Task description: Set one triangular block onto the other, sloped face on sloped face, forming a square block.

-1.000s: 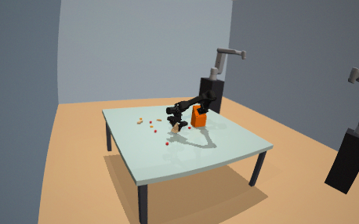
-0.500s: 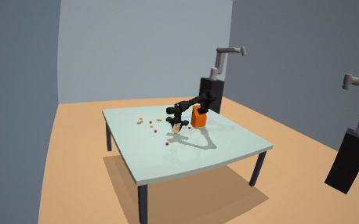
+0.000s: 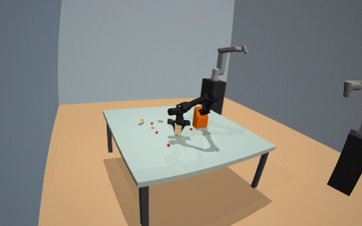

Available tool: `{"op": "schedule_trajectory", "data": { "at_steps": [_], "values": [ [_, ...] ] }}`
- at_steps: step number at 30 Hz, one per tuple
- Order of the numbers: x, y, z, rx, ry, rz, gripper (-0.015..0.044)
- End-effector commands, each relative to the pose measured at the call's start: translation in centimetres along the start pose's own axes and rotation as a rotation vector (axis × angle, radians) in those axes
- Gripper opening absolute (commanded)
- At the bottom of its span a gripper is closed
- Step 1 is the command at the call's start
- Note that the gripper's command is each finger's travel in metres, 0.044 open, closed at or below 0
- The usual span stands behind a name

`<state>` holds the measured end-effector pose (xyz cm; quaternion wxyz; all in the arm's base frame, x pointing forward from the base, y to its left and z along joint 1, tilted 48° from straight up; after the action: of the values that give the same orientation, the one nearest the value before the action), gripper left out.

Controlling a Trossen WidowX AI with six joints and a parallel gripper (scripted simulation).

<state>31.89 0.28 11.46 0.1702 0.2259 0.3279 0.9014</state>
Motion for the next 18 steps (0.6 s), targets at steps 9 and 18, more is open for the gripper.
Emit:
{"op": "schedule_trajectory", "data": {
  "at_steps": [9, 18],
  "values": [
    [0.12, 0.13, 0.08, -0.001, 0.333, -0.008, 0.0000],
    [0.16, 0.13, 0.05, -0.001, 0.568, -0.009, 0.0000]
  ]
}}
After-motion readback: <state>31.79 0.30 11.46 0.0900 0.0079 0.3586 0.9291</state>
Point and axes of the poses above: the point midway between the two fingers, 35 mm back from their tips, its own y axis back along the fingers, its own x axis across the jaws, z = x × y, the point moved 10 cm from there along y, back along the fingers, and after that the axes turned 1 degree about -y, right-handed, at the moved point
